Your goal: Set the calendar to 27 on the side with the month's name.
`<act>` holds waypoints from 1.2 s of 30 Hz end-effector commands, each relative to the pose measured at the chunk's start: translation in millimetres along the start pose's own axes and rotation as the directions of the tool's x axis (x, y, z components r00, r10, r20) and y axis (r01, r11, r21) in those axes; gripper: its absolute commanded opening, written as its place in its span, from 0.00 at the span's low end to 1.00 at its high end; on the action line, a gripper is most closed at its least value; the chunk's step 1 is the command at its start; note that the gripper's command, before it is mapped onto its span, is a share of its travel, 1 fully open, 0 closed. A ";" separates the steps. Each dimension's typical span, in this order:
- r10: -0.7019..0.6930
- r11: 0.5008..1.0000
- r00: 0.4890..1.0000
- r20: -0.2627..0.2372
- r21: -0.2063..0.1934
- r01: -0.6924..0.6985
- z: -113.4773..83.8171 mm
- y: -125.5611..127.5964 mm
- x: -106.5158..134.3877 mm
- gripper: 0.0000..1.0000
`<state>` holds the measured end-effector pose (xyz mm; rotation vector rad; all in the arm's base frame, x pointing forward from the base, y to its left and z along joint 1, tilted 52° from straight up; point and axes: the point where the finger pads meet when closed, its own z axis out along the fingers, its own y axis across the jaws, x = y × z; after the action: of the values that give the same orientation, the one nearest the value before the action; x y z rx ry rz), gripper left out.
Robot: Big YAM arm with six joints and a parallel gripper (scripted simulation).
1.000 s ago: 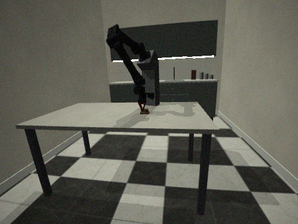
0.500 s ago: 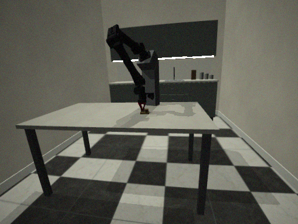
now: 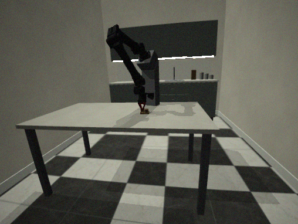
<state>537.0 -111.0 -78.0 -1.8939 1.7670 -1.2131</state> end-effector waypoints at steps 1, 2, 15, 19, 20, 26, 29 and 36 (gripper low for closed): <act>-0.017 0.999 1.000 0.016 -0.042 0.018 -4.6 28.7 -4.8 0.27; -0.017 0.999 1.000 0.016 -0.042 0.018 -4.6 28.7 -4.8 0.27; -0.016 0.999 1.000 0.015 -0.041 0.017 -3.8 27.9 -4.6 0.27; -0.016 0.999 1.000 0.015 -0.041 0.017 -3.8 27.9 -4.6 0.27; -0.016 0.999 1.000 0.015 -0.041 0.017 -3.8 27.9 -4.6 0.27; -0.016 0.999 1.000 0.015 -0.041 0.017 -3.8 27.9 -4.6 0.27; -0.016 0.999 1.000 0.015 -0.041 0.017 -3.8 27.9 -4.6 0.27; -0.016 0.999 1.000 0.015 -0.041 0.017 -3.8 27.9 -4.6 0.27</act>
<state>535.9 -111.1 -79.6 -1.8956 1.7679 -1.2111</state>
